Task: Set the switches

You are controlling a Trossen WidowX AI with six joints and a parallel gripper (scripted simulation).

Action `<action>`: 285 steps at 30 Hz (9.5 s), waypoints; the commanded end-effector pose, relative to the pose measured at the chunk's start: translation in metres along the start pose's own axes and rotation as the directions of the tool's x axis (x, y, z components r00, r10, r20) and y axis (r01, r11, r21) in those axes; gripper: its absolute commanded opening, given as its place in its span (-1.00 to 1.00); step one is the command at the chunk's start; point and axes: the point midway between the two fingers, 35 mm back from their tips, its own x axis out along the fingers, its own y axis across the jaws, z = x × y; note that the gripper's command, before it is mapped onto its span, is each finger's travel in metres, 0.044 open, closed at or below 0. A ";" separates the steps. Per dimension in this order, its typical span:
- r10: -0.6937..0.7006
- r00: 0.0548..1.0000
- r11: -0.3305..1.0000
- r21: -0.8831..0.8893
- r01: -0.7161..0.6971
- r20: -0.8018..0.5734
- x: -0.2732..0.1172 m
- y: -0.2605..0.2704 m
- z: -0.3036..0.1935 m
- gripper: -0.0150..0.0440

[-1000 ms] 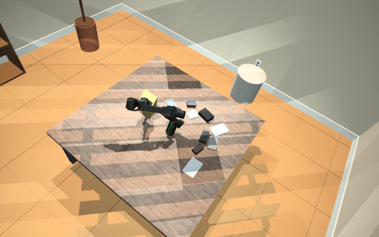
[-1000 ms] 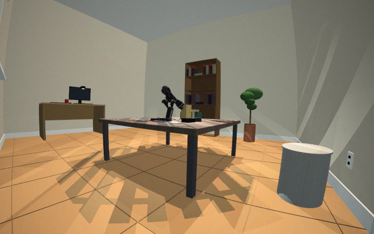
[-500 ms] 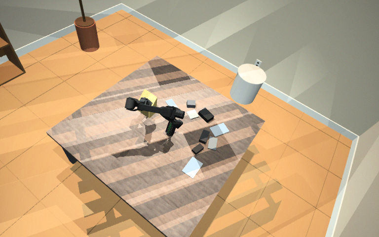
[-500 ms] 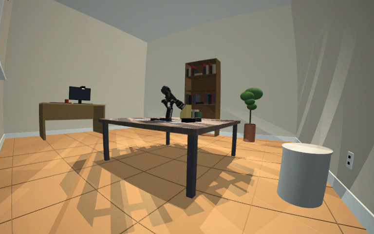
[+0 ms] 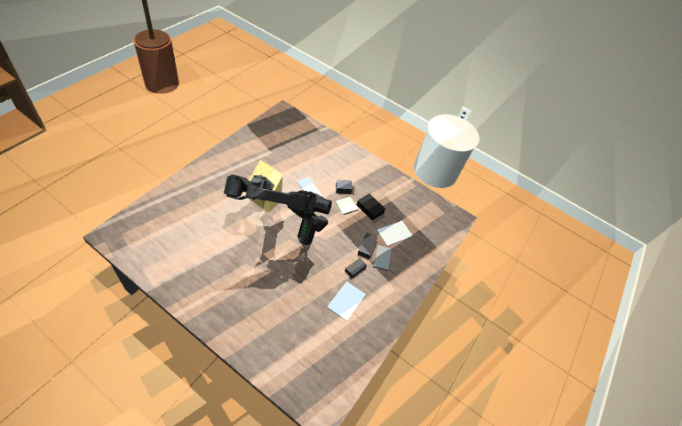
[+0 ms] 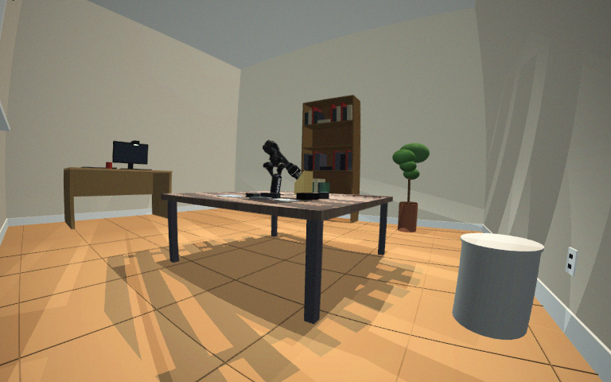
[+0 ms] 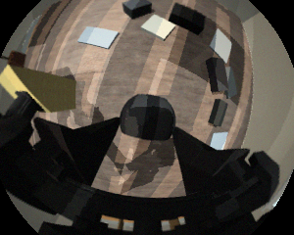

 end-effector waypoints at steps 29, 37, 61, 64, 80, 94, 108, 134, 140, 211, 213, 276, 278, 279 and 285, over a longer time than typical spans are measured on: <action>0.011 0.997 1.000 0.006 -0.011 -0.074 0.001 0.000 -0.024 0.65; 0.011 0.996 1.000 0.006 -0.011 -0.088 0.000 0.000 -0.028 0.65; 0.011 0.991 1.000 0.006 -0.011 -0.137 -0.001 0.000 -0.044 0.65; 0.011 0.990 1.000 0.006 -0.011 -0.143 -0.001 0.000 -0.046 0.65; 0.012 0.983 1.000 0.006 -0.011 -0.184 0.000 0.000 -0.058 0.65; 0.012 0.976 1.000 0.006 -0.011 -0.219 0.001 0.000 -0.069 0.65; 0.012 0.974 1.000 0.006 -0.011 -0.227 0.003 0.000 -0.079 0.65; 0.011 0.974 1.000 0.006 -0.010 -0.228 0.008 0.000 -0.100 0.65; 0.011 0.973 1.000 0.006 -0.010 -0.229 0.010 0.000 -0.104 0.65; 0.010 0.973 1.000 0.006 -0.009 -0.232 0.042 0.001 -0.151 0.65; 0.010 0.973 1.000 0.006 -0.009 -0.232 0.043 0.001 -0.152 0.65; 0.010 0.972 1.000 0.007 -0.008 -0.236 0.083 0.002 -0.178 0.65; 0.009 0.971 1.000 0.009 -0.007 -0.238 0.082 0.001 -0.178 0.65; 0.009 0.971 1.000 0.010 -0.007 -0.239 0.082 0.001 -0.179 0.65; 0.007 0.969 1.000 0.019 -0.002 -0.248 0.080 -0.001 -0.181 0.92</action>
